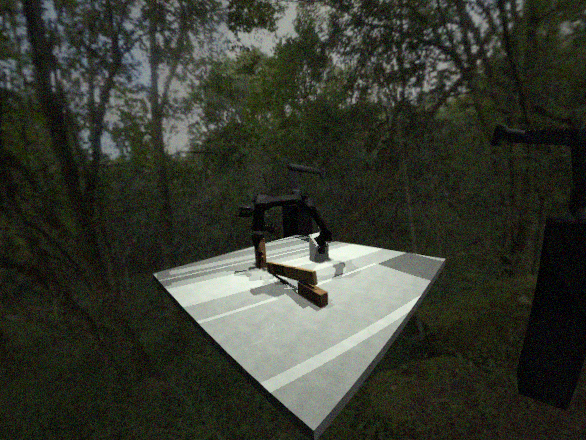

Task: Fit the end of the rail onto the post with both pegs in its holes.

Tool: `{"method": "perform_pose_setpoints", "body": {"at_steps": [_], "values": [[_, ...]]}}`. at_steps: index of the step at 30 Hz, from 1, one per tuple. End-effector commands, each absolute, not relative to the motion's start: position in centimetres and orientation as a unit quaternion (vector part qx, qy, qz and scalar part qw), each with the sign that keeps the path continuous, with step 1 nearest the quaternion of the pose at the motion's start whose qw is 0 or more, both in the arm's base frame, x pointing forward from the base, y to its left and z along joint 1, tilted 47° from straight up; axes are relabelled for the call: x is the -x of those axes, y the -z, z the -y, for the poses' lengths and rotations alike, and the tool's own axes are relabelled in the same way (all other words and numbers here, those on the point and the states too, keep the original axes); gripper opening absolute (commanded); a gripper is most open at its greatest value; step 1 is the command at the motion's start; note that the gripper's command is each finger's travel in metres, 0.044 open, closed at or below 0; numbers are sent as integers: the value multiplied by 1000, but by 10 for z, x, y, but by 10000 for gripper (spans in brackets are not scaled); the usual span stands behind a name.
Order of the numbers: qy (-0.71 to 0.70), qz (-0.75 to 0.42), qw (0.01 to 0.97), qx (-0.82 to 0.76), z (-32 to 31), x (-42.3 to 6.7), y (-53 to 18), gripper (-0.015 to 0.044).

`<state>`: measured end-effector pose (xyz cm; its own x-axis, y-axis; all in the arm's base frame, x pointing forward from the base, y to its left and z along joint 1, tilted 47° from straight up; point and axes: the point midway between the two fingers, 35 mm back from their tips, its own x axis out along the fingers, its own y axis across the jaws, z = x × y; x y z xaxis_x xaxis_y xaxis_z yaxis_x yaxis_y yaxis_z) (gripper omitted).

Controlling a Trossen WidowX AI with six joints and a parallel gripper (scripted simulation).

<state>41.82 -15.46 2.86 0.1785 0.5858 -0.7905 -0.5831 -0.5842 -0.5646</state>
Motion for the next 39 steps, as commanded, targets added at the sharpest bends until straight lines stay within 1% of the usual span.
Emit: {"method": "perform_pose_setpoints", "body": {"at_steps": [1, 2, 8, 13, 16, 39], "values": [[-641, -3, 461, 613, 153, -418, -28, 426], [-642, -16, 477, 600, 150, -416, -26, 440], [-633, -169, 631, 416, 105, -391, -5, 440], [-600, -286, 704, 250, 73, -361, 11, 440], [-589, -313, 715, 208, 65, -353, 15, 440], [-589, -313, 715, 208, 54, -357, 24, 440]]}}
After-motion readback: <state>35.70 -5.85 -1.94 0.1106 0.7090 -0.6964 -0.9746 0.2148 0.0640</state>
